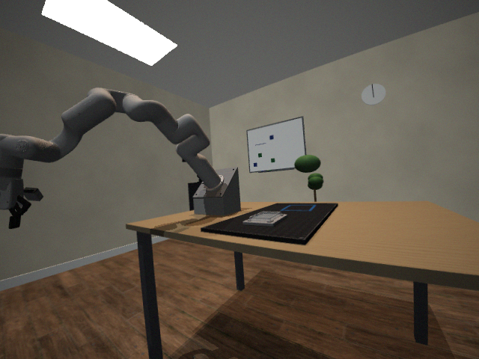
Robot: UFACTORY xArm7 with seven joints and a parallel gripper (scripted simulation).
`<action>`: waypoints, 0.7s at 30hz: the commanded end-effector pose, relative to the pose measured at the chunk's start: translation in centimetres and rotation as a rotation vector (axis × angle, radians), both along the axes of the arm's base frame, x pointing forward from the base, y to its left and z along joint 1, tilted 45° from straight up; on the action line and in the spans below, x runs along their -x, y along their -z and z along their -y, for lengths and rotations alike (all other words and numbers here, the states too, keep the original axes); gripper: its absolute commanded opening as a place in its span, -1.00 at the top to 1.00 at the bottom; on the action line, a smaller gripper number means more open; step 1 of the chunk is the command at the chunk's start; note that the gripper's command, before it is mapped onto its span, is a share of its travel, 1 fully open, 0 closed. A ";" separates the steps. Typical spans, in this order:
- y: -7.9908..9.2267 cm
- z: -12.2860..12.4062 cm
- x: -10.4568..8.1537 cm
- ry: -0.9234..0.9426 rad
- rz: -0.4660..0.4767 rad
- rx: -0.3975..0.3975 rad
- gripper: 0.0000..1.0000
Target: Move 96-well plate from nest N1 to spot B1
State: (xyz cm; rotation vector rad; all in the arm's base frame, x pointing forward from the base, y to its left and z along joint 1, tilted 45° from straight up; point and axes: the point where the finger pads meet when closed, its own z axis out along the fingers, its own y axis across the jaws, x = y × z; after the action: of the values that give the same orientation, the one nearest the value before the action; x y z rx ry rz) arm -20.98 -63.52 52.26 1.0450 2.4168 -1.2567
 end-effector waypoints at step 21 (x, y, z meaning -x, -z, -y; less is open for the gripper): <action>4.4 1.6 -8.8 -0.254 -0.068 -0.097 -1.00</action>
State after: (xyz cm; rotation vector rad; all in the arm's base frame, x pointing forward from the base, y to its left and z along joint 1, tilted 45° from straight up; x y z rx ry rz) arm -13.18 -65.10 48.19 0.7969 2.5478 -1.1465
